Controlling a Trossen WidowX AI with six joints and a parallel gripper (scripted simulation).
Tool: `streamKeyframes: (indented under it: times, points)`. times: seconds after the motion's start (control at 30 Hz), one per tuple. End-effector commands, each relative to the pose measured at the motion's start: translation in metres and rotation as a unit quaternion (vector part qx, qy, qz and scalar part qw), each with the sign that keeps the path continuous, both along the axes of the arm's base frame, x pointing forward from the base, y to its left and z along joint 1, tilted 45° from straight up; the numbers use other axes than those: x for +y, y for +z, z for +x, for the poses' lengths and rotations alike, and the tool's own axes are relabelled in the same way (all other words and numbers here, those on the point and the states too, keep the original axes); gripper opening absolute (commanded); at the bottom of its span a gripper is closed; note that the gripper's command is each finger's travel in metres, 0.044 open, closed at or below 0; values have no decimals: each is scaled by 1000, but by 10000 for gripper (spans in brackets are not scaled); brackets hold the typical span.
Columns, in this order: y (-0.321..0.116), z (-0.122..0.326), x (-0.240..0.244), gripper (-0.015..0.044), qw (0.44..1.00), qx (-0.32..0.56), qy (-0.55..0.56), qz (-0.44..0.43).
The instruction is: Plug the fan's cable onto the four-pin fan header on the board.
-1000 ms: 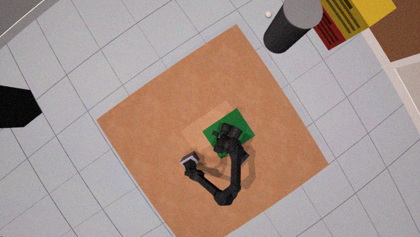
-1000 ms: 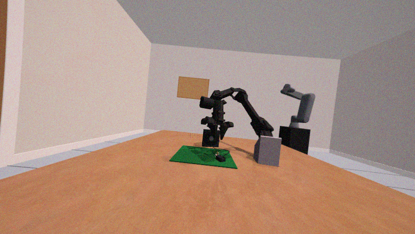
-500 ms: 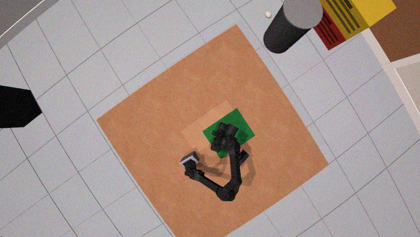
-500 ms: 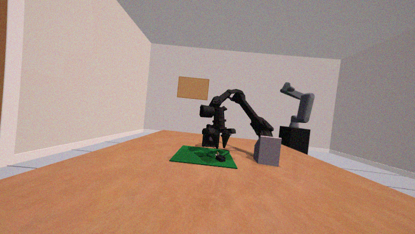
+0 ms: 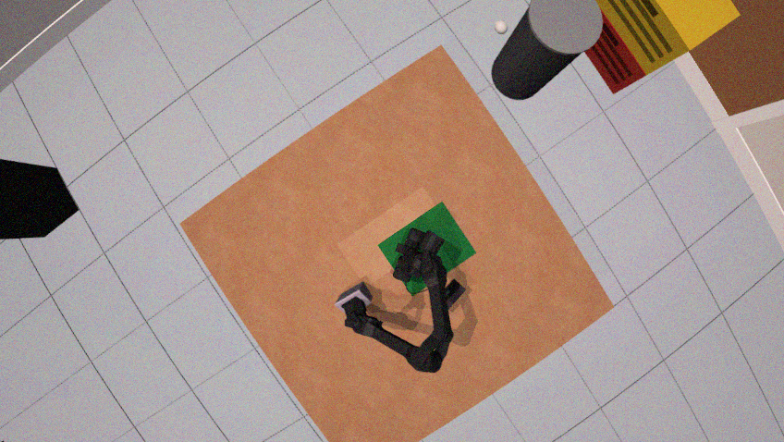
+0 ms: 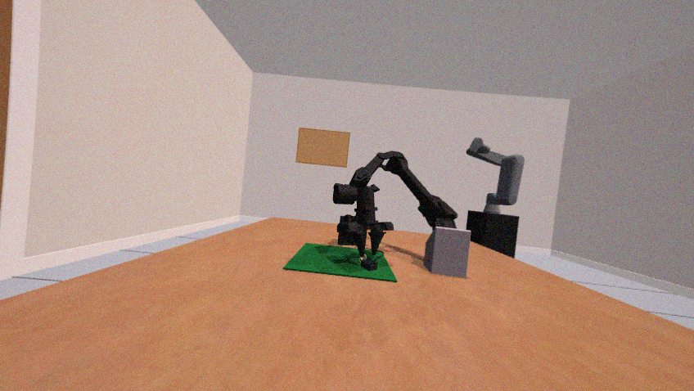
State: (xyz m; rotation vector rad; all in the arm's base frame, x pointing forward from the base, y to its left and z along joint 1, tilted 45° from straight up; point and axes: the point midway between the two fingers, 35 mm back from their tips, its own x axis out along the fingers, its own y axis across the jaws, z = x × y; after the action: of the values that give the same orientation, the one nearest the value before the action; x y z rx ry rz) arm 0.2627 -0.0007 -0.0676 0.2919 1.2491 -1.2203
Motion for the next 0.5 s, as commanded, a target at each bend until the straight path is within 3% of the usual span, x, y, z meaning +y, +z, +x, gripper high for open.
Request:
streamKeyframes:
  times: [0.0,0.47]
  points:
    - [-6,-2,-7,210,1000,4,2,-2]
    - [-20,-3,-21,210,1000,4,2,-3]
